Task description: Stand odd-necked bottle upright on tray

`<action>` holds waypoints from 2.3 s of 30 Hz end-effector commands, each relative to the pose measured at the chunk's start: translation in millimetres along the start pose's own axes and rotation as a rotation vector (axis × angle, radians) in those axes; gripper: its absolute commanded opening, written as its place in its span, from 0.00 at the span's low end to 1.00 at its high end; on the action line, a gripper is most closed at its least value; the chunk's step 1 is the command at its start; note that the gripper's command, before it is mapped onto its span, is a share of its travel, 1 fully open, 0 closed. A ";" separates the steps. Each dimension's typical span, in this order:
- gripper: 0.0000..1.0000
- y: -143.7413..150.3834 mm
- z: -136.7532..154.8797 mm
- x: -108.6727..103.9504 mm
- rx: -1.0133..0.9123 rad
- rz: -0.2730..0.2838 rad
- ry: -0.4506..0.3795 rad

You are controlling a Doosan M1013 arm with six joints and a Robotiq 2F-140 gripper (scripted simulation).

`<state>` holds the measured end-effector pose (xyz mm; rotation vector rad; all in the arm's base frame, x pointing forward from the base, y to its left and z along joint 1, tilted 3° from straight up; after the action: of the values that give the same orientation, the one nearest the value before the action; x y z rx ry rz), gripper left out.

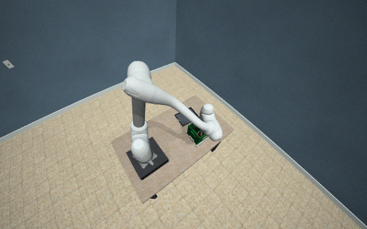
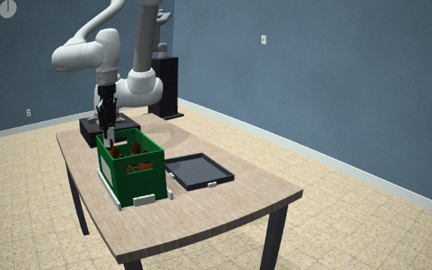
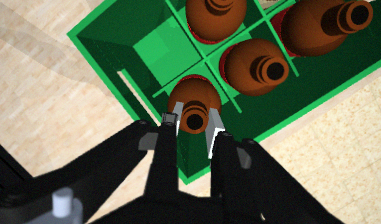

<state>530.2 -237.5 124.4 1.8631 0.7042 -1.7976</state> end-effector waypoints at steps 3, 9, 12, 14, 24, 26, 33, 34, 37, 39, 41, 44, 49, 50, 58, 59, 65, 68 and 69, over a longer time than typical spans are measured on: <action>0.00 -2.9 -0.9 3.1 -0.006 -0.004 0.002; 0.00 -2.9 -0.9 3.1 -0.006 -0.004 0.002; 0.00 -2.9 -0.9 3.1 -0.006 -0.004 0.002; 0.00 -2.9 -0.9 3.1 -0.006 -0.004 0.002; 0.00 -2.9 -0.9 3.1 -0.006 -0.004 0.002; 0.00 -2.9 -0.9 3.1 -0.006 -0.004 0.002; 0.00 -2.9 -0.9 3.1 -0.006 -0.004 0.002; 0.00 -2.9 -0.9 3.1 -0.006 -0.004 0.002; 0.00 -2.9 -0.9 3.1 -0.006 -0.004 0.002; 0.00 -2.9 -0.9 3.1 -0.006 -0.004 0.002; 0.00 -2.9 -0.9 3.1 -0.006 -0.004 0.002; 0.00 -2.9 -0.9 3.1 -0.006 -0.004 0.002; 0.00 -2.9 -0.9 3.1 -0.006 -0.004 0.002; 0.00 -2.9 -0.9 3.1 -0.006 -0.004 0.002; 0.38 -2.9 -0.9 3.1 -0.006 -0.004 0.002; 0.38 -2.9 -0.9 3.1 -0.006 -0.004 0.002; 0.38 -2.9 -0.9 3.1 -0.006 -0.004 0.002; 0.38 -2.9 -0.9 3.1 -0.006 -0.004 0.002; 0.38 -2.9 -0.9 3.1 -0.006 -0.004 0.002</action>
<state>530.2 -237.5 124.4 1.8630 0.7043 -1.7976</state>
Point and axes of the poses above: the point where the finger pads meet when closed, its own x axis out along the fingers, its own y axis across the jaws, z = x × y, the point moved 3 cm from there along -x, back along the fingers, and after that the axes turned 6 degrees about -x, right-handed, at the moved point
